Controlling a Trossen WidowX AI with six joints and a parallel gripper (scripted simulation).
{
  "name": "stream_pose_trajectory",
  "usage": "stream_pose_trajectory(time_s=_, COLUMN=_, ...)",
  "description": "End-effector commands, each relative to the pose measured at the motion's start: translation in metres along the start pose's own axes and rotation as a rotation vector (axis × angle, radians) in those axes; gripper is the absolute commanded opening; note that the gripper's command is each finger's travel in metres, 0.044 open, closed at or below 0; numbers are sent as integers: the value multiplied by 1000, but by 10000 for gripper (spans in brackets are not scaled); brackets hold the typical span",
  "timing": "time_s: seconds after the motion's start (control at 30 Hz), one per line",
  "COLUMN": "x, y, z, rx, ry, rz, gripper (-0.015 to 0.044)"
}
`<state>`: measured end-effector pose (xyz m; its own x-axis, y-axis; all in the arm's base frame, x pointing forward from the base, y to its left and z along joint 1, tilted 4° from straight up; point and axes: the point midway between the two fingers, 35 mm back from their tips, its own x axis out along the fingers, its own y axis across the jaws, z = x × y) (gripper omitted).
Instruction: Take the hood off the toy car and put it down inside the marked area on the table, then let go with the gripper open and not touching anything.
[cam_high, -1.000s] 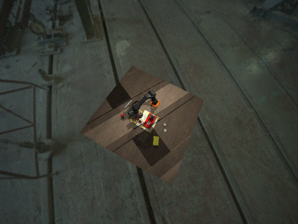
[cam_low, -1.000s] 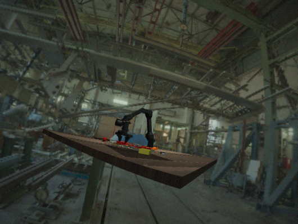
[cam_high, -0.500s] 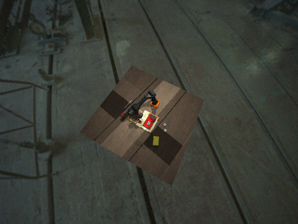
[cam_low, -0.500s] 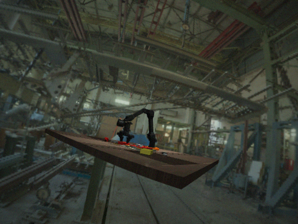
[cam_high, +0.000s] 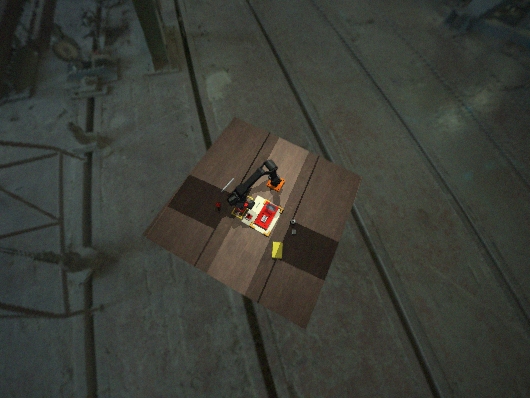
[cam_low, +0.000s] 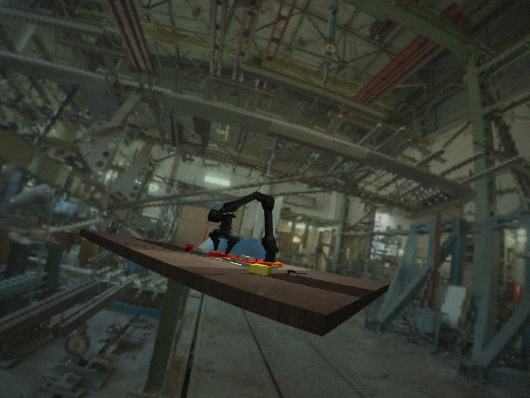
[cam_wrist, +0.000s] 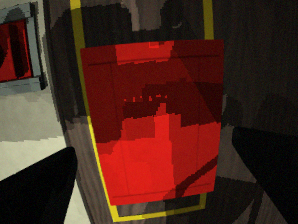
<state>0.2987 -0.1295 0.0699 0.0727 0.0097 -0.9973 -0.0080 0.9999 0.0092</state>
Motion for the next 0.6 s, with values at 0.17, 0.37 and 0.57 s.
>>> stream_pose_trajectory(time_s=0.17, x=-55, y=-1, z=2, rx=-3, ry=-26, rz=-12, gripper=440)
stream_pose_trajectory(time_s=0.37, x=-55, y=-1, z=2, rx=-3, ry=-26, rz=-12, gripper=440)
stream_pose_trajectory(time_s=0.57, x=-55, y=-1, z=2, rx=-3, ry=-26, rz=-12, gripper=440)
